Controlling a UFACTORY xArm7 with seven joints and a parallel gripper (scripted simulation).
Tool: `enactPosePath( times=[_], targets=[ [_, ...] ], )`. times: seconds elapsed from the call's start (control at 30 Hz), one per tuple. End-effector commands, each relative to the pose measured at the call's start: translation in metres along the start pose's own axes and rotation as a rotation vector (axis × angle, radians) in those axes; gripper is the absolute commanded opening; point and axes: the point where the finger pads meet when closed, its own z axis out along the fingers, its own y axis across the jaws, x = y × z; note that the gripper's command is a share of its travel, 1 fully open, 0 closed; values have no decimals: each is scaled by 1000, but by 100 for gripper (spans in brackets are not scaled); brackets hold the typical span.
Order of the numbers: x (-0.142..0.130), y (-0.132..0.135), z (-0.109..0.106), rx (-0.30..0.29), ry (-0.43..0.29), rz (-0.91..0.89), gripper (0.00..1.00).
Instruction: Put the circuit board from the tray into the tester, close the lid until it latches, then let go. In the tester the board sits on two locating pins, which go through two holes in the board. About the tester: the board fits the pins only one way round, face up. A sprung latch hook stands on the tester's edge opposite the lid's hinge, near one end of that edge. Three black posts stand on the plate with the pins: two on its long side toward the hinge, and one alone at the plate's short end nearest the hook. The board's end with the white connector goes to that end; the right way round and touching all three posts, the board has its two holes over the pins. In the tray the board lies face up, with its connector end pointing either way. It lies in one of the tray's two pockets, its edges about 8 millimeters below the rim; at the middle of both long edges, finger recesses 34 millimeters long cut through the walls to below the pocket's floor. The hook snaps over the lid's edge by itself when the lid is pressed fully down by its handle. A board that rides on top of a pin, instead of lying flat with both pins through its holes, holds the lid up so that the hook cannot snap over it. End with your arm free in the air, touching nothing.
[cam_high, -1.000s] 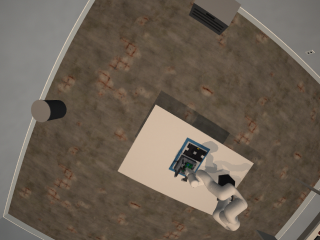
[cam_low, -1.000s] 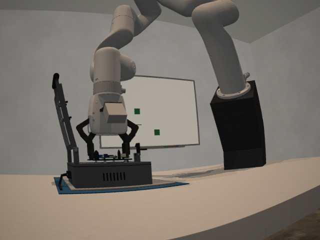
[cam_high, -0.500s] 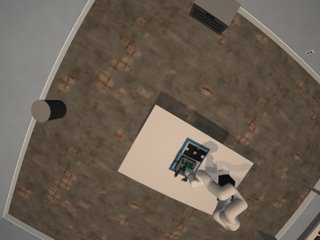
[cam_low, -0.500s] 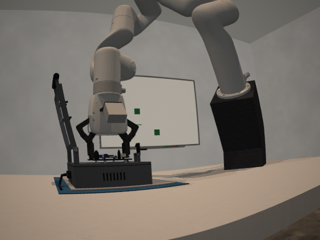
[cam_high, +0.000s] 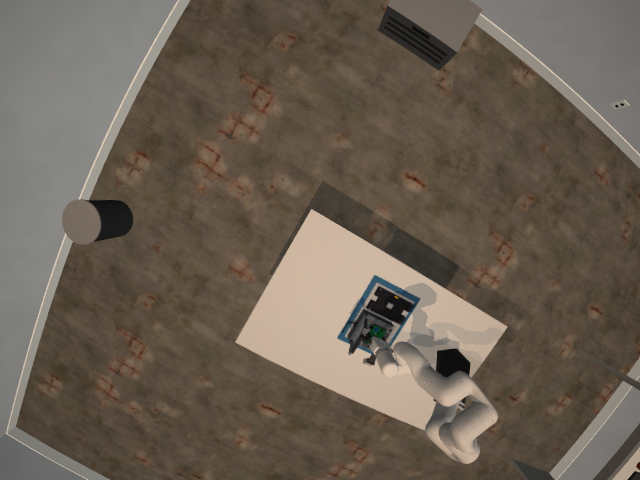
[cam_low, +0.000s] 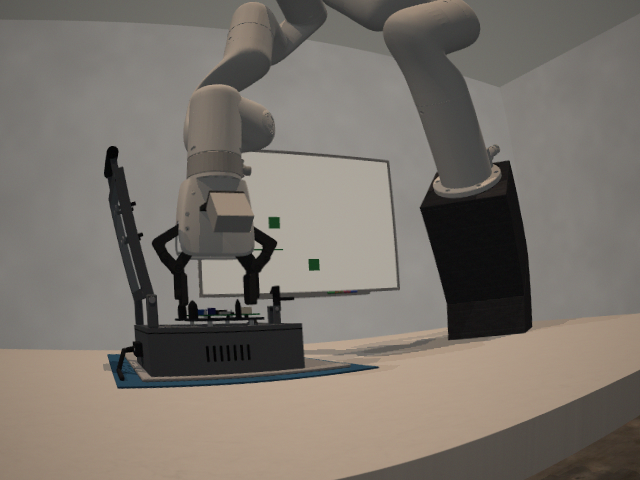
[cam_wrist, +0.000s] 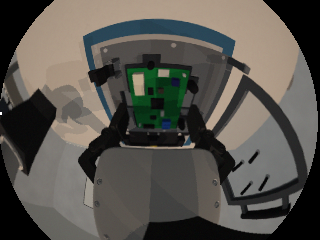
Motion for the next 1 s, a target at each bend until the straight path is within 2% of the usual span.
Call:
enactPosePath(
  times=[0.0,0.27,0.33,0.77,0.9,0.97],
  targets=[
    [0,1,-15,0,0,0,100],
    [0,1,-42,0,0,0,100],
    [0,1,-42,0,0,0,100],
    [0,1,-106,0,0,0,100],
    [0,1,-115,0,0,0,100],
    [0,1,-129,0,0,0,100]
  ],
)
